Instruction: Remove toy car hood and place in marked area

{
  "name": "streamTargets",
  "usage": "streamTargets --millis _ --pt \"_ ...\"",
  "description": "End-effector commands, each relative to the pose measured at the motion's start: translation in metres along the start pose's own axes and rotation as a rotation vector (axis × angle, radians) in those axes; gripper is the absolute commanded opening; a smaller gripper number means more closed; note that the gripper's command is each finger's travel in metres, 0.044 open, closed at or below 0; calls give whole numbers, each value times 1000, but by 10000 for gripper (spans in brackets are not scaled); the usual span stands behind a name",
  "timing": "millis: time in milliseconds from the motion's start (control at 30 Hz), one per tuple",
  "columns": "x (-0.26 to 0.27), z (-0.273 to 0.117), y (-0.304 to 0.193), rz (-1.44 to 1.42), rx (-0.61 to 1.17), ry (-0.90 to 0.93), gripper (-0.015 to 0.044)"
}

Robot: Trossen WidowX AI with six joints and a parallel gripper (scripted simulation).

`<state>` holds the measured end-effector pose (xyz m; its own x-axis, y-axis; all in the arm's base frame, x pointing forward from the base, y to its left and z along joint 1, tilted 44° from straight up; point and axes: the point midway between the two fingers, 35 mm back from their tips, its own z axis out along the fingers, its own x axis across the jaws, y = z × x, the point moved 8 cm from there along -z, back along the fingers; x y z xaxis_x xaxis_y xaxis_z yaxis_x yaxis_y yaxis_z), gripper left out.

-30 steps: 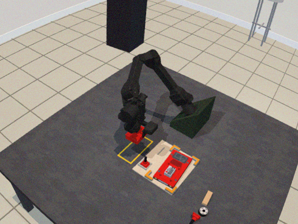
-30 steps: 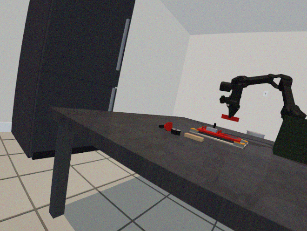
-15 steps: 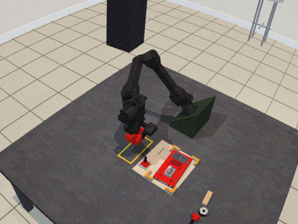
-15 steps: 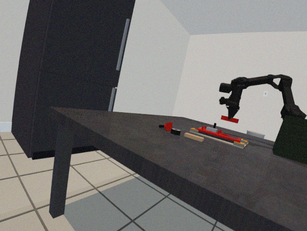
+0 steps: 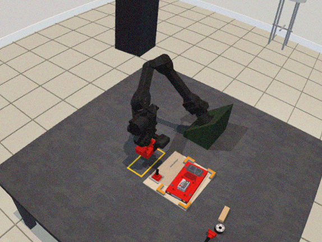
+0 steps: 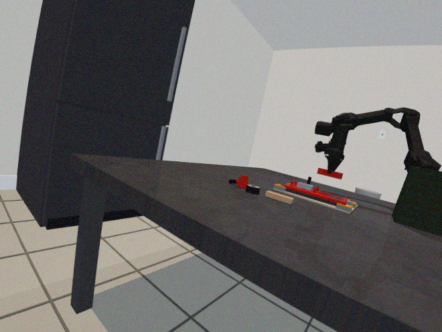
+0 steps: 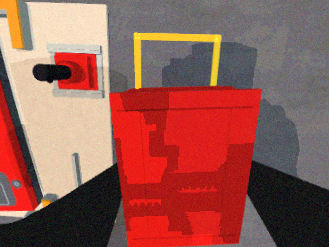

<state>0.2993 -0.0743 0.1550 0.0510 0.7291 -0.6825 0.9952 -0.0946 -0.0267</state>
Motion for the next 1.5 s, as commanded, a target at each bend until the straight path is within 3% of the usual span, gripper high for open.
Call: streamTargets --millis 0,1467 --pt "0 4 -1 -7 4 -5 0" --pt "0 31 0 -7 3 -5 0"
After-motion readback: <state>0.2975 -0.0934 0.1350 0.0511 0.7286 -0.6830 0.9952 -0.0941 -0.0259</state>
